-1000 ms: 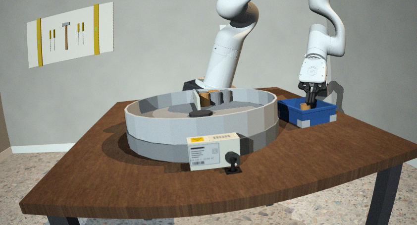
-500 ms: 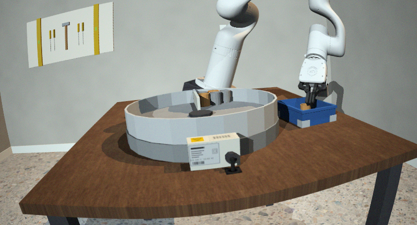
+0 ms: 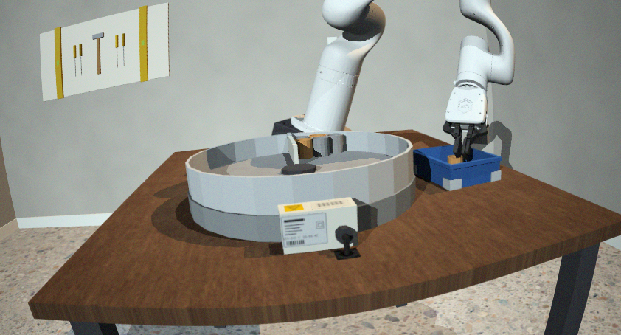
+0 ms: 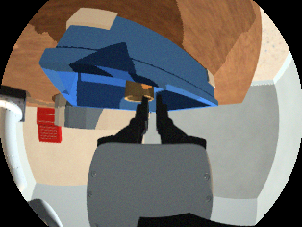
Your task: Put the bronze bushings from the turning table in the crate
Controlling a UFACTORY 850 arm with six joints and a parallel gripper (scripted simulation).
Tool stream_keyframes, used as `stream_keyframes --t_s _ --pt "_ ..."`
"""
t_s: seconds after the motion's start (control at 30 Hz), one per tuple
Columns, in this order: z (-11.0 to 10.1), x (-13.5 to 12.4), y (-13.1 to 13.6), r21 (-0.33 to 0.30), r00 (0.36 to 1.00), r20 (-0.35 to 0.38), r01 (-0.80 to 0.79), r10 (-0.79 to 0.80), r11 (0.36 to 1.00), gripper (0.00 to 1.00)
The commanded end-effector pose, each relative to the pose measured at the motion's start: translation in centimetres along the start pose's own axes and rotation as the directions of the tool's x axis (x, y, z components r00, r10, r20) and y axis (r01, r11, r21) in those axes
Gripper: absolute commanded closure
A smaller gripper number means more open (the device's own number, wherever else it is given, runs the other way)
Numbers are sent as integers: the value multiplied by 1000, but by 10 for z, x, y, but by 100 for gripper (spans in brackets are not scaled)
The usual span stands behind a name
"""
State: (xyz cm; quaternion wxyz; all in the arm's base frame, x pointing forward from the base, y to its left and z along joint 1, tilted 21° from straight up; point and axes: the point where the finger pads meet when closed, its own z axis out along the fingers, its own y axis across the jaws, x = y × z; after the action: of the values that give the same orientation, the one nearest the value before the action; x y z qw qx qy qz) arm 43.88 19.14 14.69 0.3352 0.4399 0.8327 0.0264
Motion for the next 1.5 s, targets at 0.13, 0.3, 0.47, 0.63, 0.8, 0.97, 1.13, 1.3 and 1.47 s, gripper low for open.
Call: stream_keyframes --t_s 0.13,0.3,0.47,0.63,0.8,0.97,1.13,1.3,1.47 --pt "0 0 1 -1 1000 0 -1 1 1000 89" --pt "0 0 1 -1 1000 0 -1 1 1000 89" --pt "0 0 1 -1 1000 0 -1 1 1000 89" --pt "0 0 1 -1 1000 0 -1 1 1000 89" --pt "-4 -3 1 -1 1000 0 -1 1 1000 89" --pt "-16 -14 1 -1 1000 0 -1 1 1000 89" --pt "-27 -22 1 -1 1000 0 -1 1 1000 89" --pt "-45 -38 1 -1 1000 0 -1 1 1000 89" --pt "-59 -50 0 -1 1000 0 -1 1 1000 89"
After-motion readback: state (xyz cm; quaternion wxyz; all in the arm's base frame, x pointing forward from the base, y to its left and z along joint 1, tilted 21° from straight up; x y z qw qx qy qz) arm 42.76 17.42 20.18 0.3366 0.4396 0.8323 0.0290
